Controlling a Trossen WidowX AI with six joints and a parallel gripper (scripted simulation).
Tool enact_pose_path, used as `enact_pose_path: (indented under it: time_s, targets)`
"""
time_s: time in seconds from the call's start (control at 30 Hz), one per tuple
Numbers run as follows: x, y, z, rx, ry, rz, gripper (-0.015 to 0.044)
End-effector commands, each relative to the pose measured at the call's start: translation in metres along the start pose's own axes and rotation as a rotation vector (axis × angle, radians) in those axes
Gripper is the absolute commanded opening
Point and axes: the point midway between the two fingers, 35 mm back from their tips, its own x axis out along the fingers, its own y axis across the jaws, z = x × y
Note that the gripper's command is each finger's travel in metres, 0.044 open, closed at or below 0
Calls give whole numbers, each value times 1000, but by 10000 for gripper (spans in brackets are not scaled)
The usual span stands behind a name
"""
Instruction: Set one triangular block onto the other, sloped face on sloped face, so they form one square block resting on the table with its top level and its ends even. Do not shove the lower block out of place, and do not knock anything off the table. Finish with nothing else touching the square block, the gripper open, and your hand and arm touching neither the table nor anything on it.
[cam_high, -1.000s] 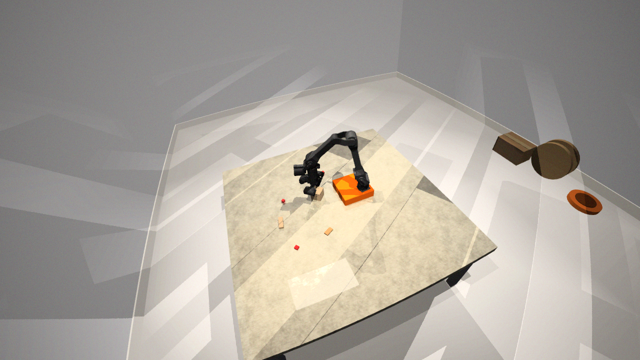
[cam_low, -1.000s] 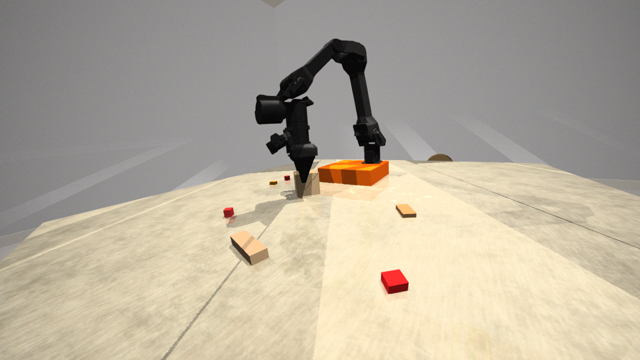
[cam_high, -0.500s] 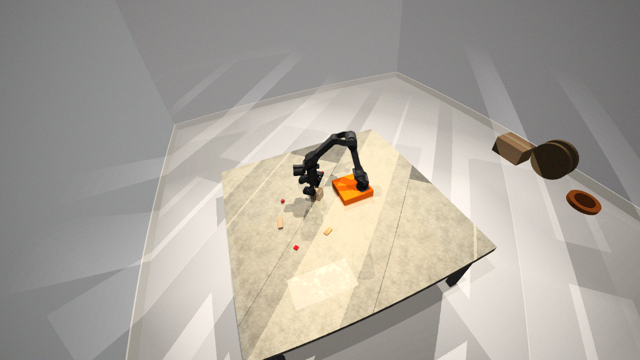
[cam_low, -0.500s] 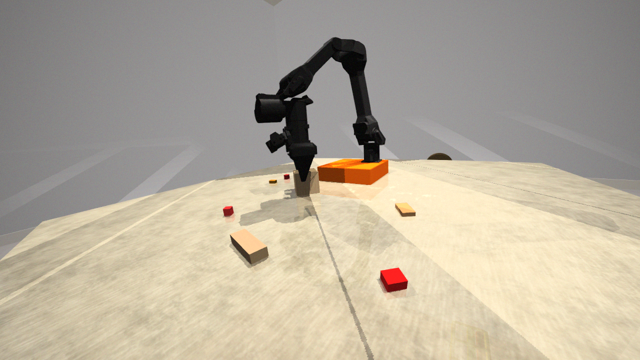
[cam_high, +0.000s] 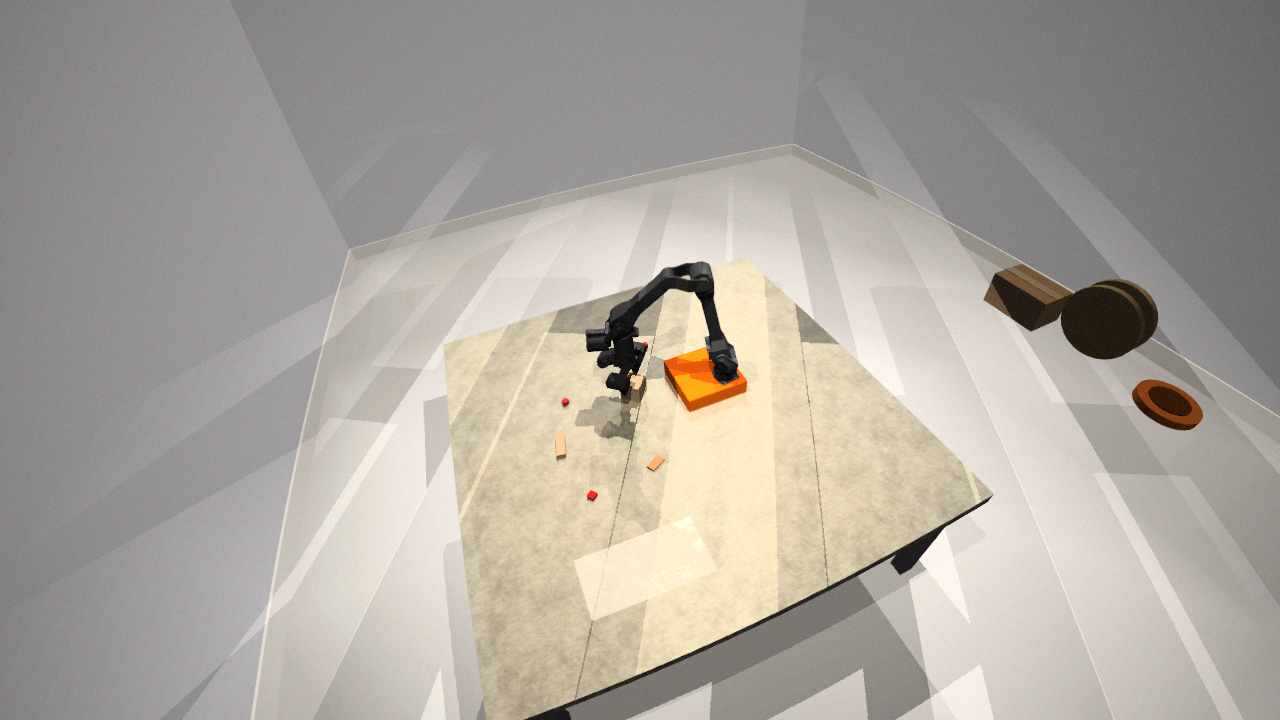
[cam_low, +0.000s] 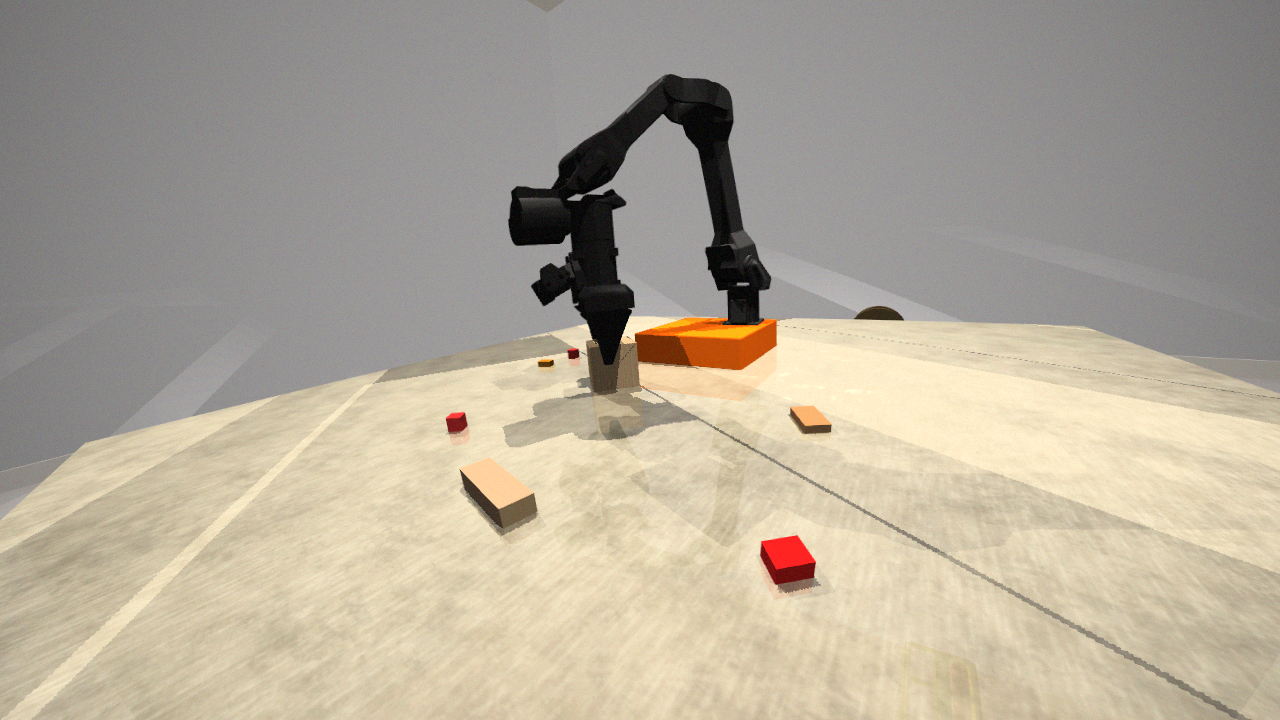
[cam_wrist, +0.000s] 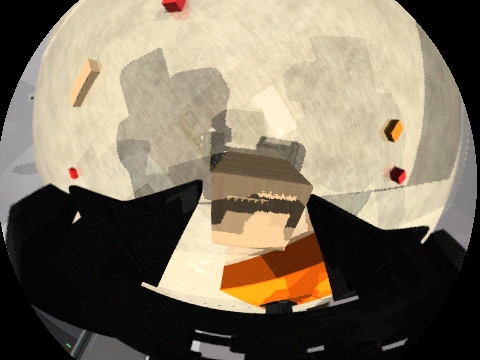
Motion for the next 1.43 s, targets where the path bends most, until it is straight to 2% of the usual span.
enact_pose_path:
  time_s: [0.0,0.17,0.23,1.4]
  targets:
    - [-18,1,4,0,-4,2,440]
    - [-98,1,2,0,-4,2,440]
    - [-109,0,0,0,-4,2,440]
    - [-103,1,4,0,-23,9,440]
